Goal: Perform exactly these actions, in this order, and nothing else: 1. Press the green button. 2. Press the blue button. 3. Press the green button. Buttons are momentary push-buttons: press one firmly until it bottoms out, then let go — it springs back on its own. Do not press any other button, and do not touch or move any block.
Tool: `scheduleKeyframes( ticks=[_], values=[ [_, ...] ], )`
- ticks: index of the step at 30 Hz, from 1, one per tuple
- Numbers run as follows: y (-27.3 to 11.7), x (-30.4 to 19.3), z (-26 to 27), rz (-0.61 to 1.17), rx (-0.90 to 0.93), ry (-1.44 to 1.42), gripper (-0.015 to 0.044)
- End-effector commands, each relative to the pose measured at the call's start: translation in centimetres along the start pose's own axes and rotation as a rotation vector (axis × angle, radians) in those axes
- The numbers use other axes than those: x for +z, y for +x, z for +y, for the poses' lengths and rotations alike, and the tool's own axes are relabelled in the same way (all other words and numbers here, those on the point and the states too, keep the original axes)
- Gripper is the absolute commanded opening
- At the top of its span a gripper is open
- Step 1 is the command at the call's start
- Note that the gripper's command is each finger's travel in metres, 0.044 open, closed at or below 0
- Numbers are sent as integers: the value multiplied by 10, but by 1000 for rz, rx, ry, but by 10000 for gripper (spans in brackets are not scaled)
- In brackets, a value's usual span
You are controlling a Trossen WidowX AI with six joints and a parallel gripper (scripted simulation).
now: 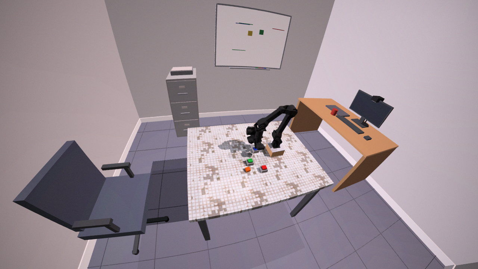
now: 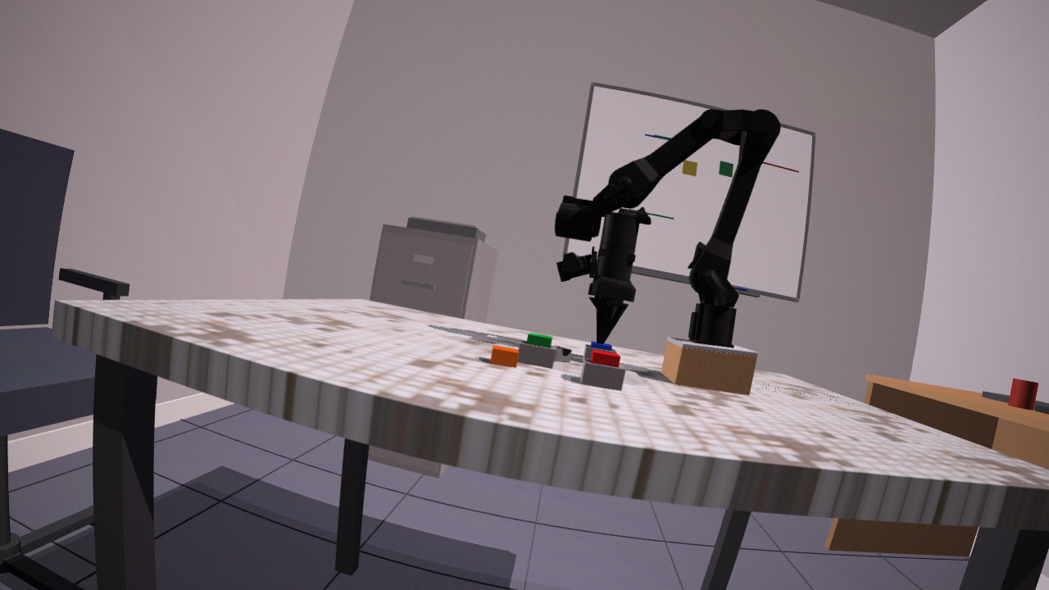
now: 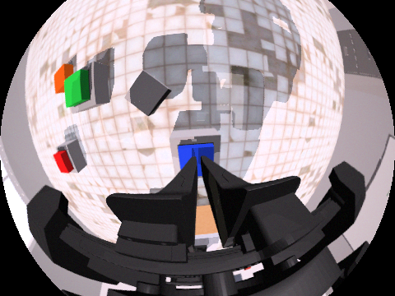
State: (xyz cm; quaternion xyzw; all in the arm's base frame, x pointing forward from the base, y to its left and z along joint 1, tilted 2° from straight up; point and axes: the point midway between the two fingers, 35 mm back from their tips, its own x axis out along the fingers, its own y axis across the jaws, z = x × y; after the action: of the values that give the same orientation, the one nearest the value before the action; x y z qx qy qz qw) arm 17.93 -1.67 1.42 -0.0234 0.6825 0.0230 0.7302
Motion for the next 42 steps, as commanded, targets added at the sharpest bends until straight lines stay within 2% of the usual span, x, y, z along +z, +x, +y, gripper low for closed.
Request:
scheduleKeyframes(
  ticks=[1,14,18,25,30,37,42],
  values=[
    [3,-2,1,7,7,-3,20],
    [3,-2,1,7,7,-3,20],
    [-29,-2,1,7,6,-2,20],
    [-40,-1,1,7,6,-3,20],
    [-92,-1,1,7,6,-3,20],
    [-94,0,2,7,7,-3,20],
    [-99,44,38,4,10,-2,20]
  ],
)
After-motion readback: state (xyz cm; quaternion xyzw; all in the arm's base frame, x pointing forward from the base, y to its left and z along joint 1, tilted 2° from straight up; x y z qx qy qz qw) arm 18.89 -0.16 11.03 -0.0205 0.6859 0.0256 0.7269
